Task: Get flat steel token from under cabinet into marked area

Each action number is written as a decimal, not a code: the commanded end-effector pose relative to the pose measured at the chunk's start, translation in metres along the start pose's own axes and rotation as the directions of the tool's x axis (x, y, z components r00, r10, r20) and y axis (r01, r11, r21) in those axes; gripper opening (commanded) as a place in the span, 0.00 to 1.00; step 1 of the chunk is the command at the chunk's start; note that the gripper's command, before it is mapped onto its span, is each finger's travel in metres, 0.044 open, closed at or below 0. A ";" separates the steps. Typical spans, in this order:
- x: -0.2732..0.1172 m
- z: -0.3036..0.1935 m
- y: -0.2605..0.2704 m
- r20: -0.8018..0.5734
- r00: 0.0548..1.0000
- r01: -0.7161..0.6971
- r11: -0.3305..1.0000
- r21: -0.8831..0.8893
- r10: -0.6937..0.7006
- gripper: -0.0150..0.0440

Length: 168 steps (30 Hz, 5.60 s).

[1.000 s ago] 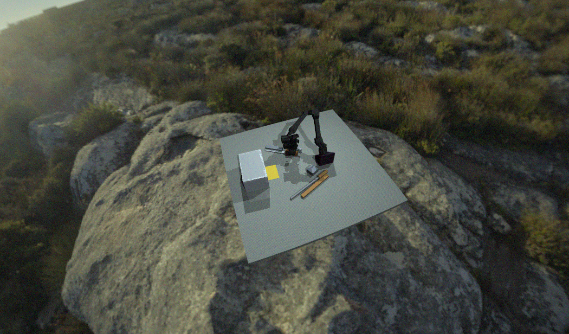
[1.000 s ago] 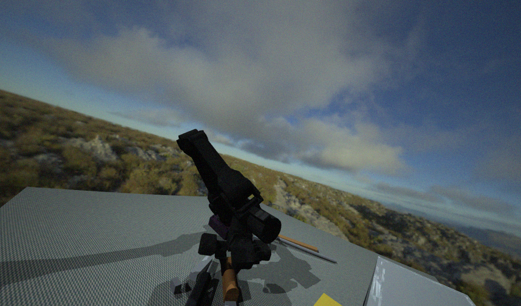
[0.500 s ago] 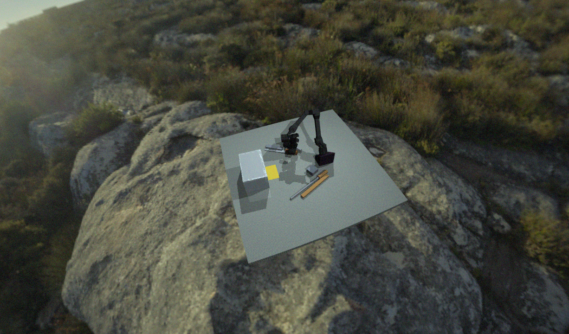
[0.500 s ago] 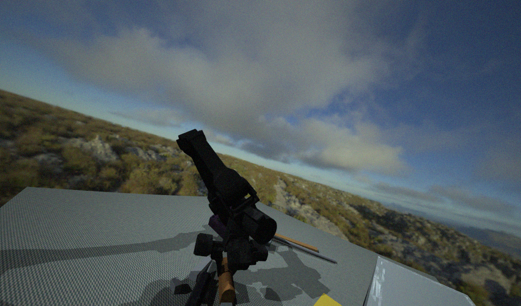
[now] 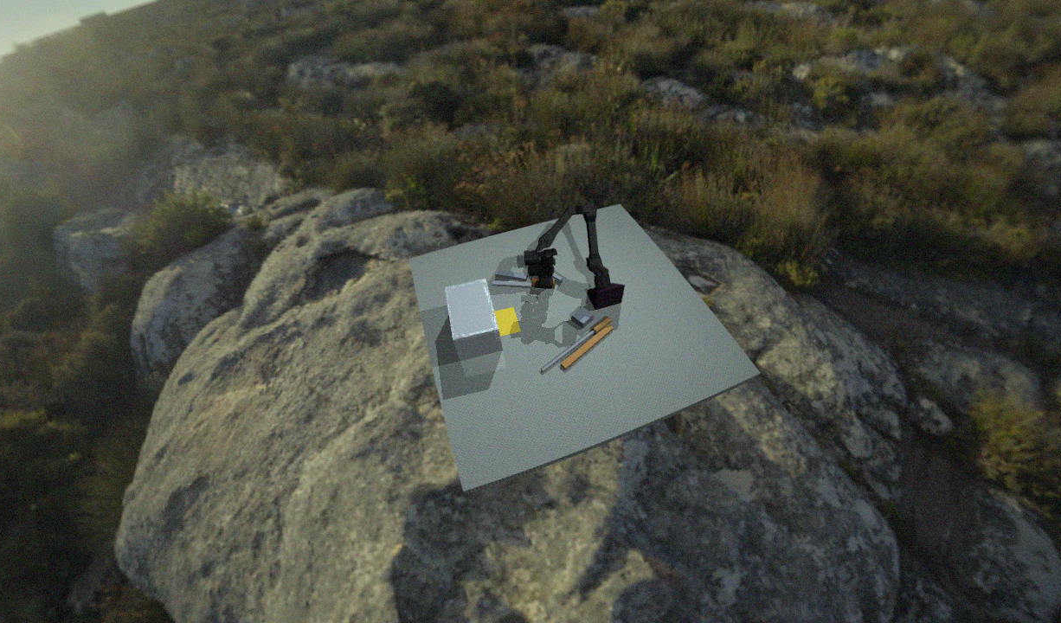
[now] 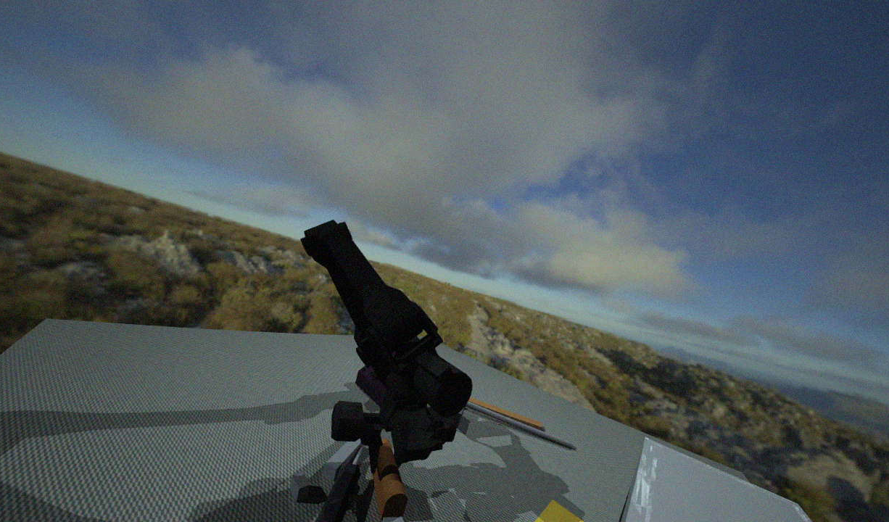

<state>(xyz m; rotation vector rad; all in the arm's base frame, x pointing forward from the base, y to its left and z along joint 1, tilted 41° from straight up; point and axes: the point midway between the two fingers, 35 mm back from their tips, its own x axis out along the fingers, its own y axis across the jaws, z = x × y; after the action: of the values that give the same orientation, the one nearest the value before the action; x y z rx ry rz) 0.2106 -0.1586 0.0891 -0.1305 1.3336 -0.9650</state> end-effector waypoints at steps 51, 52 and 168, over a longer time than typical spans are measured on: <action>-0.001 0.001 0.000 0.003 1.000 0.000 0.905 -0.426 0.001 0.25; -0.001 0.001 0.001 0.003 1.000 0.000 0.901 -0.433 0.001 0.25; 0.000 0.011 0.007 0.005 1.000 0.001 0.827 -0.563 0.002 0.25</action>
<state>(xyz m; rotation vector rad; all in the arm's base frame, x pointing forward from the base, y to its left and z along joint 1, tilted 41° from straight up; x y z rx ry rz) 0.2176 -0.1589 0.0875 -0.5752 1.5807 -0.5475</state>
